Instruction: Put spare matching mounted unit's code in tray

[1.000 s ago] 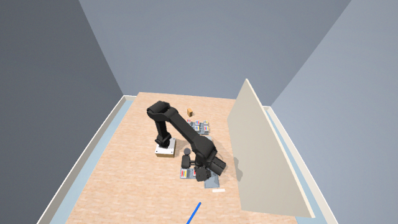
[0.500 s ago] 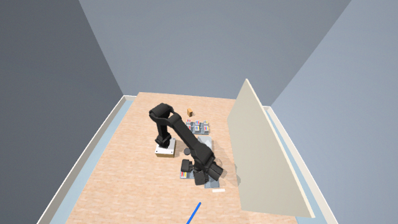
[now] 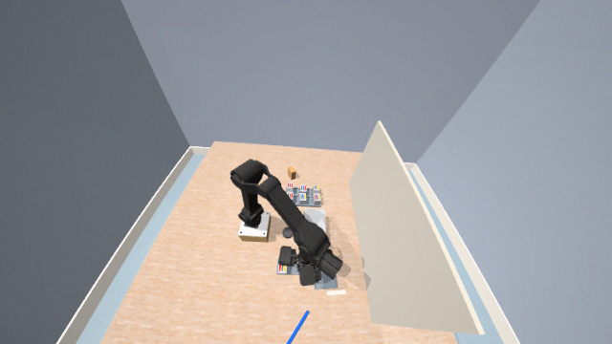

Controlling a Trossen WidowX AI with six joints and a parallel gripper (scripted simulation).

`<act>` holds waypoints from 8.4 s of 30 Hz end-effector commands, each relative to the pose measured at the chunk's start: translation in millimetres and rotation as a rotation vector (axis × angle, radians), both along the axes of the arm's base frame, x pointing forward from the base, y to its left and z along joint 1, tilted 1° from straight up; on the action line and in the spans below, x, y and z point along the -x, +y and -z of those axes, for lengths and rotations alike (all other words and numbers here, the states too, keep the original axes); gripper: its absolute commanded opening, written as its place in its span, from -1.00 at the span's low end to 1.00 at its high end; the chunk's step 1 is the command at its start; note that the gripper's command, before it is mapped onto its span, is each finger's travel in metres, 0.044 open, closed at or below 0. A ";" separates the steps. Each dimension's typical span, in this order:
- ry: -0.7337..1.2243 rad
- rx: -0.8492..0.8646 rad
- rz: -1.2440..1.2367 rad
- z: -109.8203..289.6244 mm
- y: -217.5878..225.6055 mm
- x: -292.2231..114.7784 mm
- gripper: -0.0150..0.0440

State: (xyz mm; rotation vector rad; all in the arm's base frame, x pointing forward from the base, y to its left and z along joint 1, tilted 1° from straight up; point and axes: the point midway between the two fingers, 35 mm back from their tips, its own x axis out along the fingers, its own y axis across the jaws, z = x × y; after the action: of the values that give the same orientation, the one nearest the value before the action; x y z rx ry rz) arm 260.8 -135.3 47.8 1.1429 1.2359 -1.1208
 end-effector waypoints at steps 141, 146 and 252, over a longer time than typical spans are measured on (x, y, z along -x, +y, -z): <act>0.015 -0.005 -0.002 74.8 3.7 6.6 0.53; 0.015 -0.005 -0.002 74.8 3.7 6.6 0.53; 0.004 -0.005 0.001 -83.3 -1.1 -77.3 -0.49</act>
State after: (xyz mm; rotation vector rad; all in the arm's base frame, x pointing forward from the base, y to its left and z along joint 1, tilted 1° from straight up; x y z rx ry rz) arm 323.5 -135.8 129.8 1.1450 1.2439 -1.1260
